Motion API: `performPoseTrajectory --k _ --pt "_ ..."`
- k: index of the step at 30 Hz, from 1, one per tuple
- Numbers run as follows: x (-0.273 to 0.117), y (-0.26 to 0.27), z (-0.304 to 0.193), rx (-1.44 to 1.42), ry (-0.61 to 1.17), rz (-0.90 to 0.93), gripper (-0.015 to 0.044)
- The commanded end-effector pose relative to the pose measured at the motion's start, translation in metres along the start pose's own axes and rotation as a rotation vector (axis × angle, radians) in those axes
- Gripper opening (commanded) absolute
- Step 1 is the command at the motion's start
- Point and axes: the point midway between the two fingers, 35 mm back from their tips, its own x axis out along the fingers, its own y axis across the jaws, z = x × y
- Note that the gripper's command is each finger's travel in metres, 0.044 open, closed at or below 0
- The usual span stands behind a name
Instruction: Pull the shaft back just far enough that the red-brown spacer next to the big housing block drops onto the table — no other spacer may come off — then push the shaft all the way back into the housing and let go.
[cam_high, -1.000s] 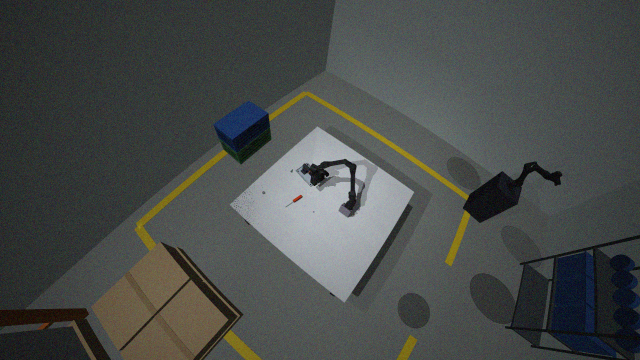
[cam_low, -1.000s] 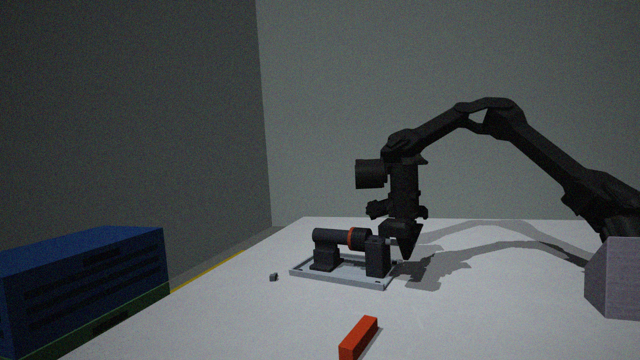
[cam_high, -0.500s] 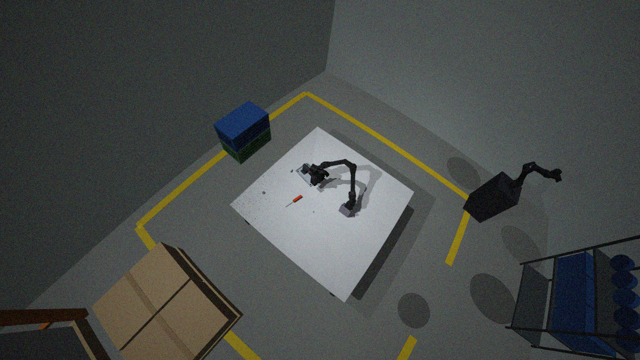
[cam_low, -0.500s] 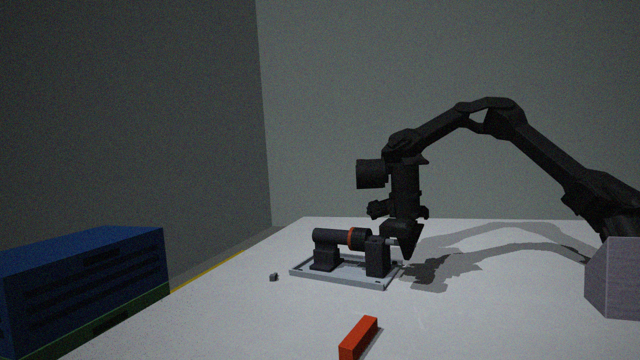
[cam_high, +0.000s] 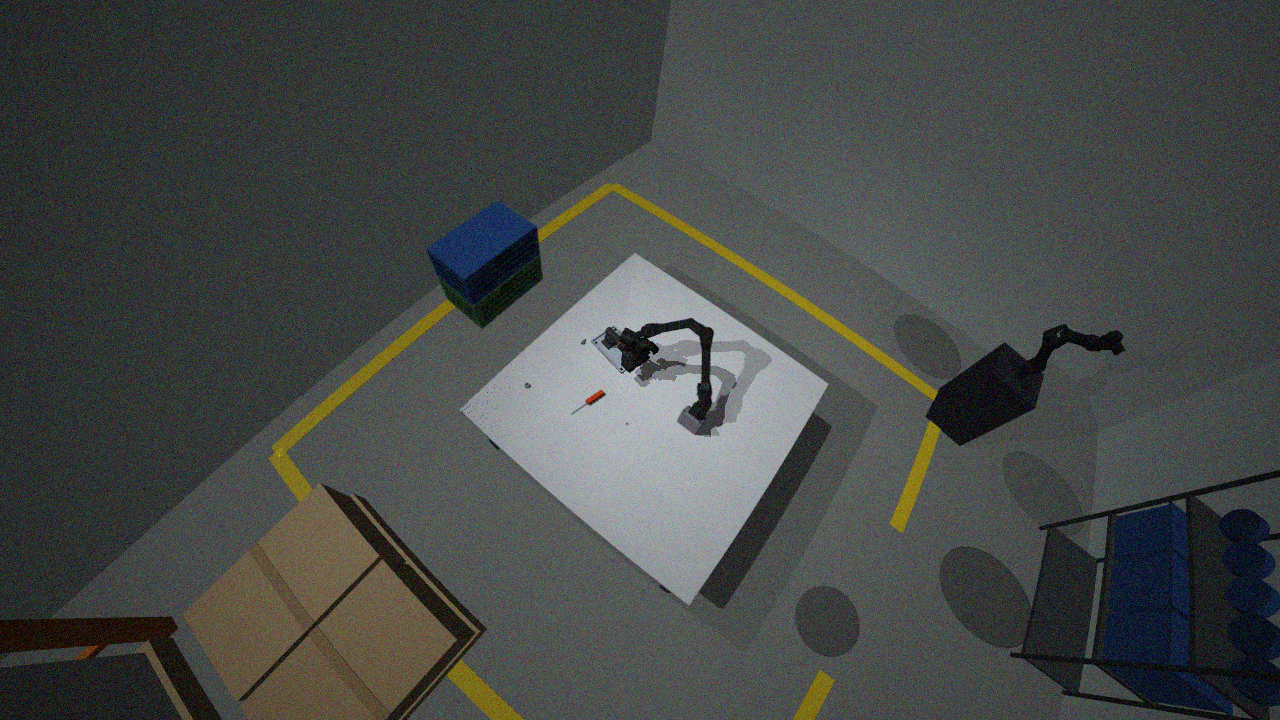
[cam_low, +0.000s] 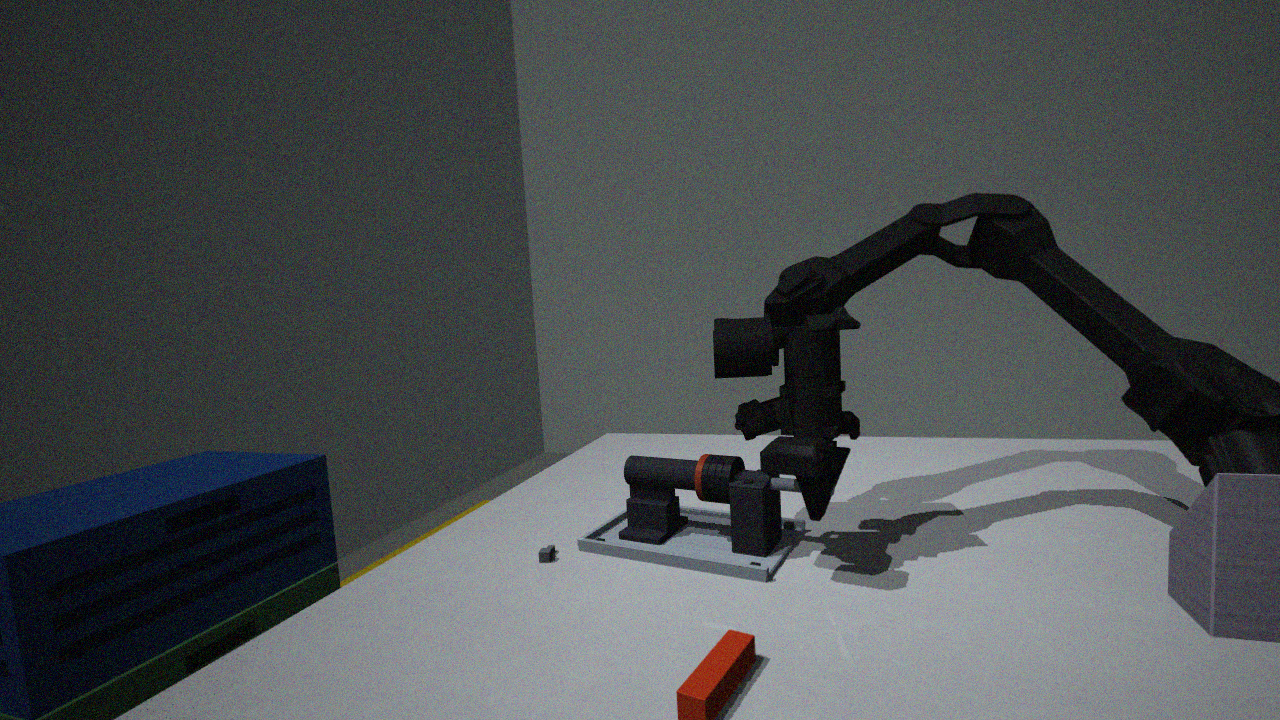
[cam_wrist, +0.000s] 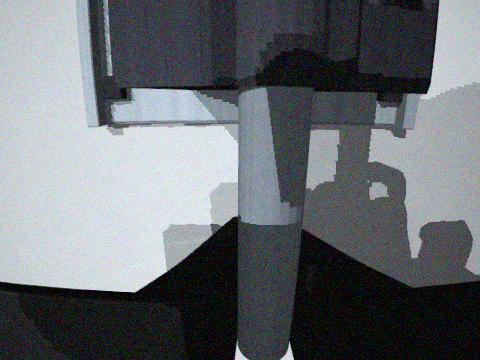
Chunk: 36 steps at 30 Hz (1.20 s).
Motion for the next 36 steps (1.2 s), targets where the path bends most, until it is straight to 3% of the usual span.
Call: performPoseTrajectory --k 1,36 --pt "-0.0005 0.0003 -0.0010 0.000 0.001 0.002 0.0000" --pt "-0.0004 0.0003 -0.0056 0.000 0.001 0.002 0.0000"
